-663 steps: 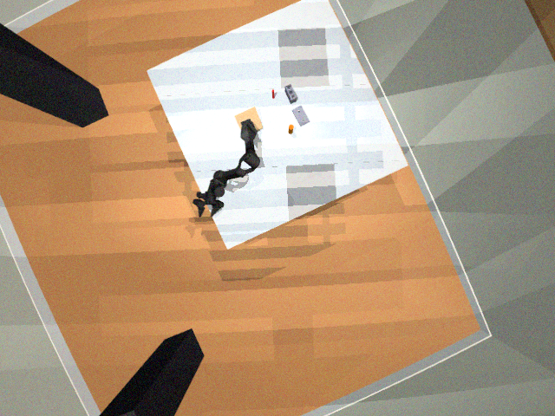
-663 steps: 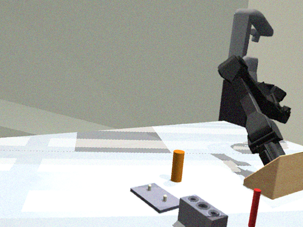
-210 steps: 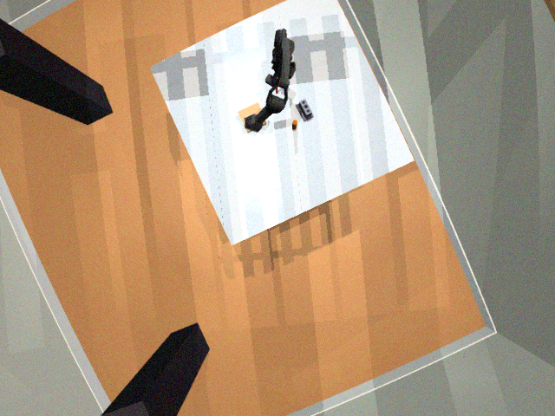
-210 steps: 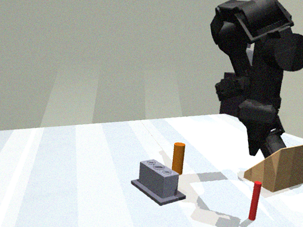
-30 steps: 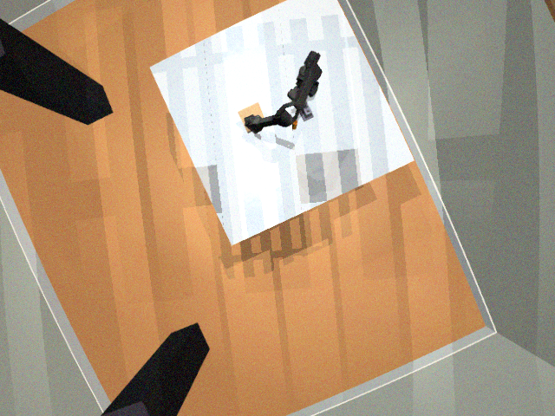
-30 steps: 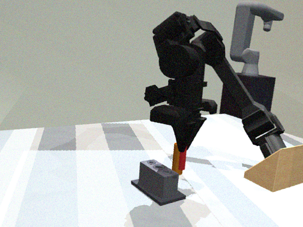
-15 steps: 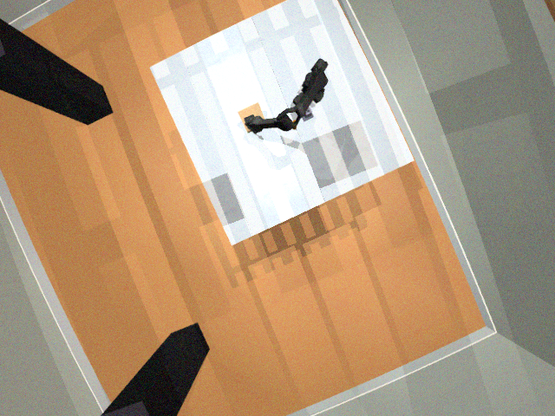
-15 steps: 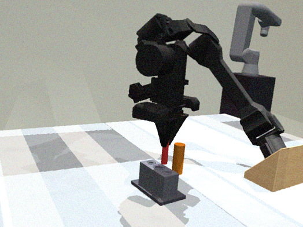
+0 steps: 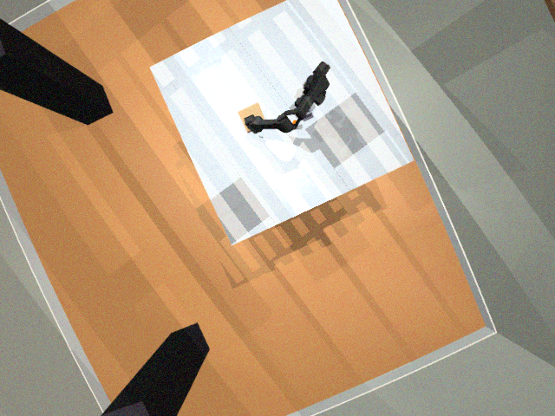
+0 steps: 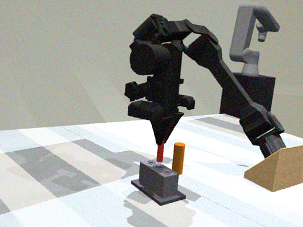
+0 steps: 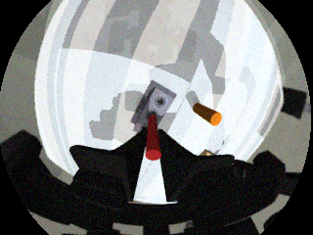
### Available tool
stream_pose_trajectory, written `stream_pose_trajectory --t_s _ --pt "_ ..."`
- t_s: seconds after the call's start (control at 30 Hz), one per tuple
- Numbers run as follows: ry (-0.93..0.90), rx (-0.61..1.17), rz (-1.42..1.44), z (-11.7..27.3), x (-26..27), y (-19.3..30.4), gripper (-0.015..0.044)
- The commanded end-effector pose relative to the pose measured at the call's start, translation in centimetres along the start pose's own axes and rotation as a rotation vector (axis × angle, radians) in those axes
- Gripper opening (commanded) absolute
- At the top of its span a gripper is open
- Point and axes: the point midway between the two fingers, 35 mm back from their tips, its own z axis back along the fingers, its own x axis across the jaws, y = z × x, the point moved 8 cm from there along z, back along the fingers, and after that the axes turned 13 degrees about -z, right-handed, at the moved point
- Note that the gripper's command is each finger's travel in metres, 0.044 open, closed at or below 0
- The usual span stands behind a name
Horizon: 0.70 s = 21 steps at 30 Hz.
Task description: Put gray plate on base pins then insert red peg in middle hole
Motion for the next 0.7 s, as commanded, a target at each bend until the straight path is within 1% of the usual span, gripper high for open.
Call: stream_pose_trajectory --t_s 0.0,0.67 --pt "0.001 -0.004 0.007 0.00 -0.05 0.05 0.0000" --pt "0.000 0.000 0.002 0.00 -0.02 0.05 0.0000"
